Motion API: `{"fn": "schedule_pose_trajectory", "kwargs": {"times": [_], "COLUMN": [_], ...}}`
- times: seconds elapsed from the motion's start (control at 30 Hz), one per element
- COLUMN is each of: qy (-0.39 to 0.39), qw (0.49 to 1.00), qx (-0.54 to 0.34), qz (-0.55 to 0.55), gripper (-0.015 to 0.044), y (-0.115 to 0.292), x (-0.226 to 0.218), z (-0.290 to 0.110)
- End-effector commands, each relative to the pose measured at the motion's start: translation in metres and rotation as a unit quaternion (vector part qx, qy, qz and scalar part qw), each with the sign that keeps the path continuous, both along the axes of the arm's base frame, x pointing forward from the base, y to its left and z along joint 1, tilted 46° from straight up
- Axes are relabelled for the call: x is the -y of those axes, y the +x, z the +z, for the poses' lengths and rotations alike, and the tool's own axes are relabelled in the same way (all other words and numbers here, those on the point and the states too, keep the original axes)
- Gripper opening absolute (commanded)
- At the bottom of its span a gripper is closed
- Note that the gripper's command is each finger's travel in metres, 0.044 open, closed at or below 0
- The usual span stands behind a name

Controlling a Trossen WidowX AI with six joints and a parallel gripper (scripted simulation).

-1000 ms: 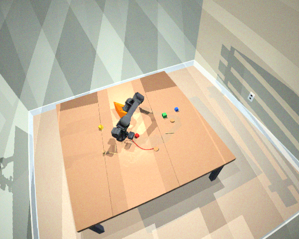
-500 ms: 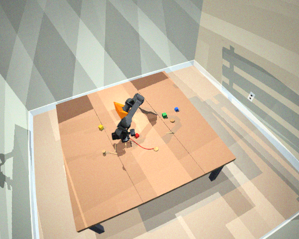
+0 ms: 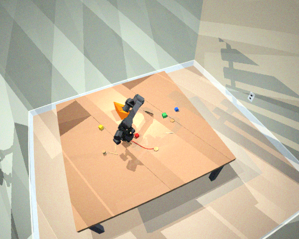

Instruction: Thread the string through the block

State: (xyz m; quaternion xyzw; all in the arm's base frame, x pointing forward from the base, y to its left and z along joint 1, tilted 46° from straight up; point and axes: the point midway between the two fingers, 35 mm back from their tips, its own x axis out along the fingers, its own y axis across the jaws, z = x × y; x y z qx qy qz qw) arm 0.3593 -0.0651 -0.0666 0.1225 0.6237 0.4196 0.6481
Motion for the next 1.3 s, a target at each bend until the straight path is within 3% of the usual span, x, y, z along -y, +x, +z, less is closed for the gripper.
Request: {"fn": "schedule_pose_trajectory", "kwargs": {"times": [0.0, 0.63, 1.27], "qy": [0.012, 0.054, 0.089], "qw": [0.997, 0.911, 0.719], "qx": [0.058, 0.289, 0.486], "qz": [0.055, 0.288, 0.488], "gripper": [0.0, 0.0, 0.0], "y": [0.006, 0.019, 0.033], "x": [-0.001, -0.007, -0.013], "z": [0.001, 0.003, 0.005]}}
